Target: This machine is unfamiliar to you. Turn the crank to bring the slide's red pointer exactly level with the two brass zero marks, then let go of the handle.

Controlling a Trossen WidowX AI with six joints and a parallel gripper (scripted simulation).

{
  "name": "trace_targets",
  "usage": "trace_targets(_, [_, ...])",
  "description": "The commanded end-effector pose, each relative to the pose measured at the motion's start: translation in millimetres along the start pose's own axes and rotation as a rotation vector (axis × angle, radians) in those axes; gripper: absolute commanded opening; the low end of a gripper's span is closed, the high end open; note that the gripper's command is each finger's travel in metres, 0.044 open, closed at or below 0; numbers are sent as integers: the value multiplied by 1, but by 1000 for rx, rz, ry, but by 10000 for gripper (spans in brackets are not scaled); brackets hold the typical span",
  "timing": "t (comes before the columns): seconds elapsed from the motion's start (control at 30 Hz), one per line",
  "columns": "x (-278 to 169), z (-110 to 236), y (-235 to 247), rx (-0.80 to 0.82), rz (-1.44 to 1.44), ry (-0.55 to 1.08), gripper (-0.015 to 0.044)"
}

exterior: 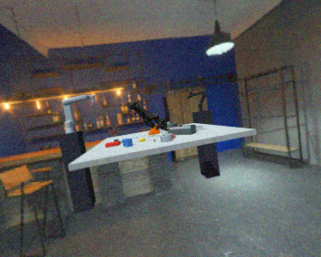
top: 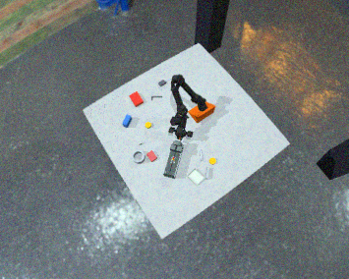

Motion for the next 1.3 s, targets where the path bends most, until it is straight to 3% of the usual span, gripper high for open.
trace_targets(0.0, [-1, 0, -9, -22, -10, 8, 0])
trace_targets(1.27, [0, 3, -17, -22, -10, 8, 0])
Point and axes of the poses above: the point midway between the two fingers, 35 mm back from their tips, its own z axis back along the fingers, its own y axis across the jaws, x = y × z, the point moved 2 cm from there along z, back along the fingers, and after that the axes turned 7 degrees about z, right-handed, at the moved point
